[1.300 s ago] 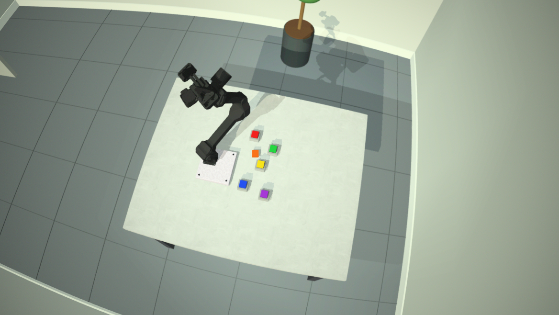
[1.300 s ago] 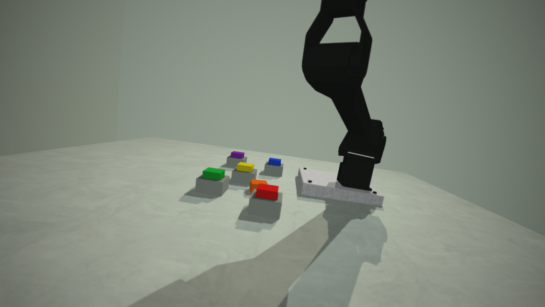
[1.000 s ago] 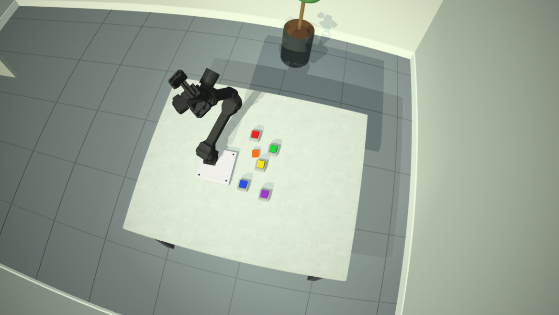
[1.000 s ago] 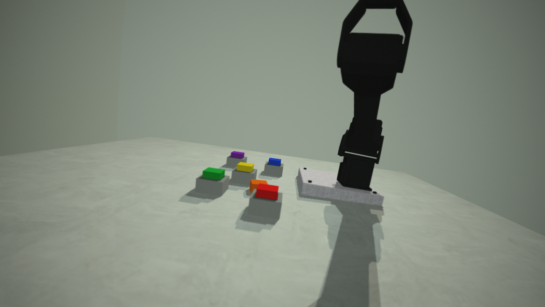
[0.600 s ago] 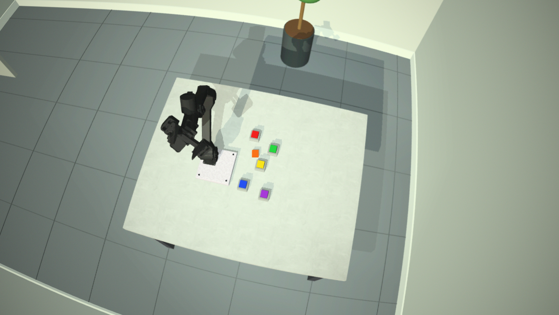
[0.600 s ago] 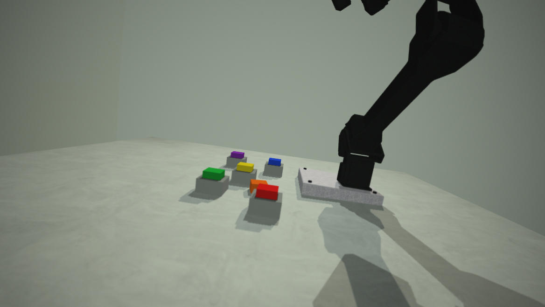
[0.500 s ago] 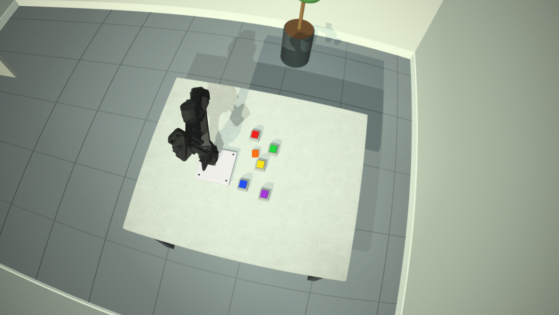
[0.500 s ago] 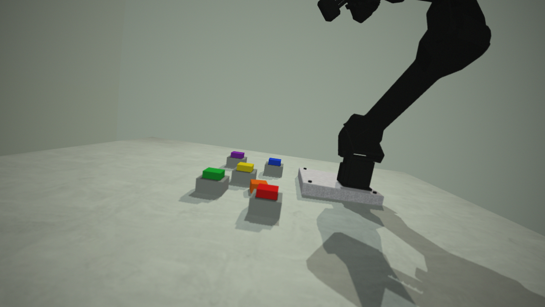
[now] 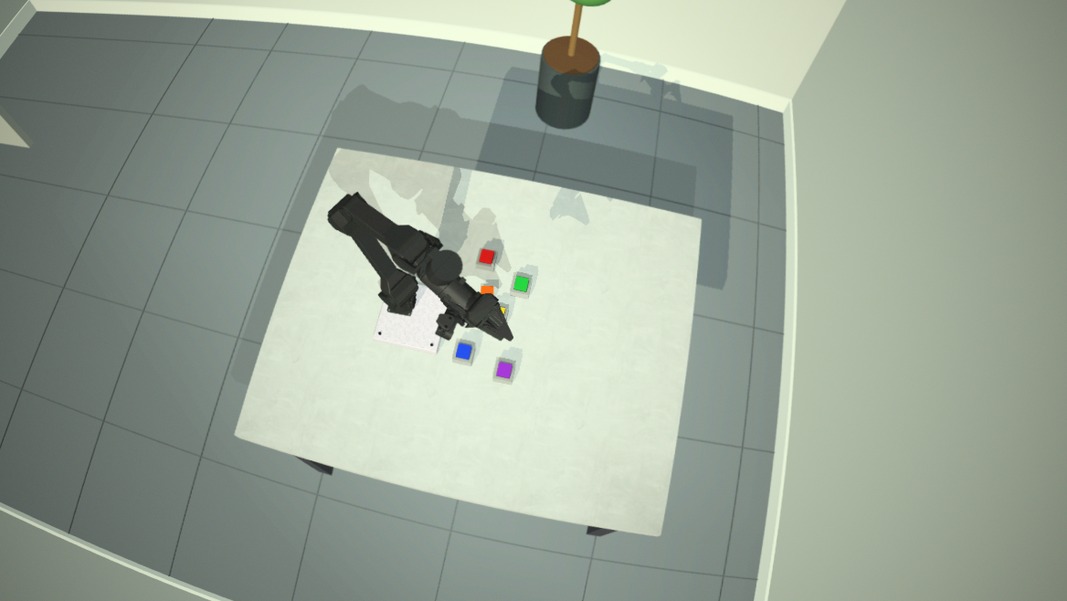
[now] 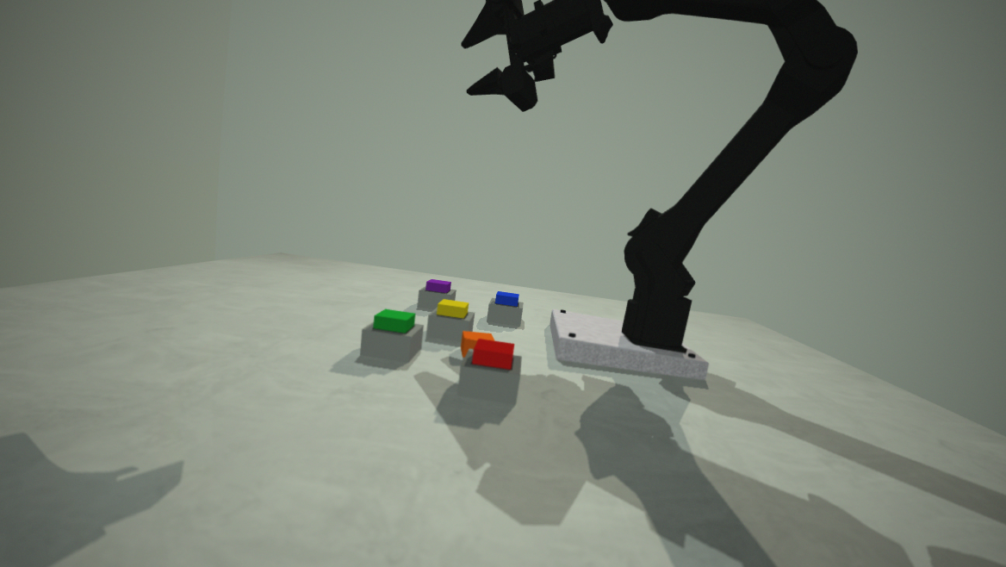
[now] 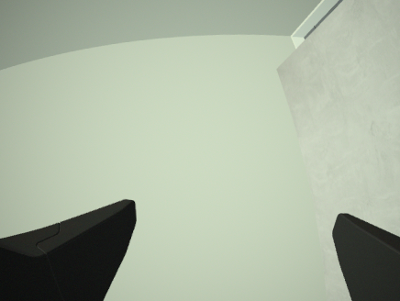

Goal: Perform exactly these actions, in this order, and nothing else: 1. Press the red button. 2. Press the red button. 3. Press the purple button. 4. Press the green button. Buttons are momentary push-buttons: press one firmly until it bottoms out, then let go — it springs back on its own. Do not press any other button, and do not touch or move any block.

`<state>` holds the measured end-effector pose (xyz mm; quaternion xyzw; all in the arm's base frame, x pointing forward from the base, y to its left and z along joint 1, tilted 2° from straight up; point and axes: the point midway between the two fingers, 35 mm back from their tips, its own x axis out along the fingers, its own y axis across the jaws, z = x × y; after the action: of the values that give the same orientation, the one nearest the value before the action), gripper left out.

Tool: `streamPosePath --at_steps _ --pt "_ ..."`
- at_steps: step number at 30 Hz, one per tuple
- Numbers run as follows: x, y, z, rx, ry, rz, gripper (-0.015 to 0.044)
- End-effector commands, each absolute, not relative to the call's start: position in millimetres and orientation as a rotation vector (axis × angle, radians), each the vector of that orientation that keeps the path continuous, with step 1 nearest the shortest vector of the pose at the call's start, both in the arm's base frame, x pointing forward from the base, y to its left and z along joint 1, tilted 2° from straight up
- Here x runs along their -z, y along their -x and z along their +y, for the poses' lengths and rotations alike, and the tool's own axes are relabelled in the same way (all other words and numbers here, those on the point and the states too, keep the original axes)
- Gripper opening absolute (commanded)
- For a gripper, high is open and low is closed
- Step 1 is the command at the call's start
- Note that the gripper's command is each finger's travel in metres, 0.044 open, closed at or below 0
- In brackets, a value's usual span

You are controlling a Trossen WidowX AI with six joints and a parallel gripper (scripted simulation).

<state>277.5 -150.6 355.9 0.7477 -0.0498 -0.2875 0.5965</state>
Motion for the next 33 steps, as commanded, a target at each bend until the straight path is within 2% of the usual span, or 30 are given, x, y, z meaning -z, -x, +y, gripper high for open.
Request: streamPosePath --at_steps 1,5,10,20,23,30,33 --pt "-310.7 -307.4 -95.2 0.654 -1.574 0.249 0.0400" --pt "-268.0 -319.0 -33.9 0.594 -1.362 0.585 0.0400" --pt "-219.8 -307.6 42.6 0.465 -1.031 0.957 0.0400" --pt "-147.3 -216.8 156.4 0.091 -0.203 1.509 0.0400" --pt "-138.0 -194.2 168.6 0.013 -0.031 1.580 0.0400" --pt "-137.7 -193.3 169.1 0.010 -0.025 1.583 0.0400" --pt "-119.6 -194.3 170.3 0.010 -0.025 1.583 0.0321"
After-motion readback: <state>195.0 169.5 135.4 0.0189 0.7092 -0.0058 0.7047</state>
